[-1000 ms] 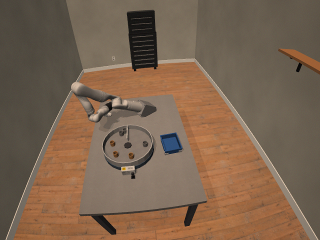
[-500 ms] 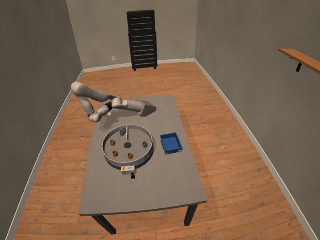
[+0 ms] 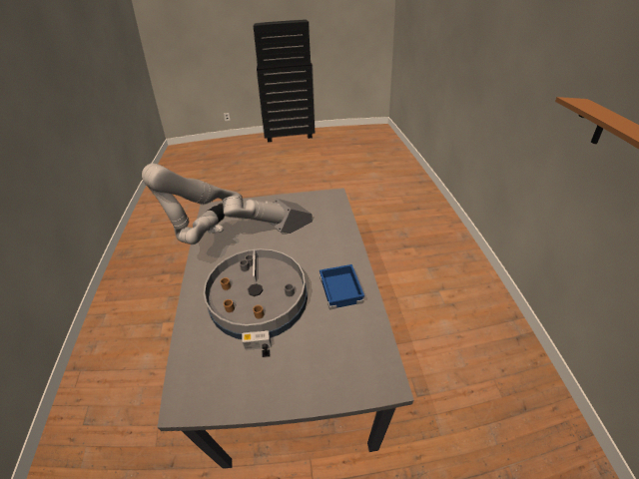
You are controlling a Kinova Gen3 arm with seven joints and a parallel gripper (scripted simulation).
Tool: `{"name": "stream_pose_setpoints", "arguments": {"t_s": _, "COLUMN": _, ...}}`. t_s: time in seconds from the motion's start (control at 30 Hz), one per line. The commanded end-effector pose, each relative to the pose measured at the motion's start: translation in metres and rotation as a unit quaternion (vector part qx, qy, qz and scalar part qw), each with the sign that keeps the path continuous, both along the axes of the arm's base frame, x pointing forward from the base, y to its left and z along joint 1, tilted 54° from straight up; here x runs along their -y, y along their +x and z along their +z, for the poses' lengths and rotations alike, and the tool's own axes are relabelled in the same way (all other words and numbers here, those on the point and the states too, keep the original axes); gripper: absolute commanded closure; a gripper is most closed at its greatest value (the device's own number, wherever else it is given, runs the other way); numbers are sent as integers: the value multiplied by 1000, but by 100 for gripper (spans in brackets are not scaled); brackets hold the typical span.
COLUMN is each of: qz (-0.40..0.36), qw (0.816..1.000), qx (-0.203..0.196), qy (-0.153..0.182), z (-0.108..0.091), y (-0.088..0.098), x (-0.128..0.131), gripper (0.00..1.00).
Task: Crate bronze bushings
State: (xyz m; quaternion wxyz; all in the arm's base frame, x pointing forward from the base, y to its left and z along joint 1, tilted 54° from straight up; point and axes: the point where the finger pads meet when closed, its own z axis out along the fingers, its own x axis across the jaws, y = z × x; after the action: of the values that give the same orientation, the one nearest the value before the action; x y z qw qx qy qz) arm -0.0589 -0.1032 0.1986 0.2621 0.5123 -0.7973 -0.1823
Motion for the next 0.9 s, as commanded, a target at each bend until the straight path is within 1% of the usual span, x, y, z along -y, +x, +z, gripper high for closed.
{"name": "stream_pose_setpoints", "arguments": {"t_s": 0.0, "qz": 0, "qw": 1000, "qx": 0, "qy": 0, "z": 15, "y": 31, "x": -47, "gripper": 0}}
{"name": "stream_pose_setpoints", "arguments": {"t_s": 0.3, "qz": 0, "qw": 1000, "qx": 0, "qy": 0, "z": 15, "y": 31, "x": -47, "gripper": 0}}
{"name": "stream_pose_setpoints", "arguments": {"t_s": 0.33, "qz": 0, "qw": 1000, "qx": 0, "qy": 0, "z": 3, "y": 6, "x": -9, "gripper": 0}}
{"name": "stream_pose_setpoints", "arguments": {"t_s": 0.47, "qz": 0, "qw": 1000, "qx": 0, "qy": 0, "z": 15, "y": 31, "x": -47, "gripper": 0}}
{"name": "stream_pose_setpoints", "arguments": {"t_s": 0.87, "qz": 0, "qw": 1000, "qx": 0, "qy": 0, "z": 15, "y": 31, "x": -47, "gripper": 0}}
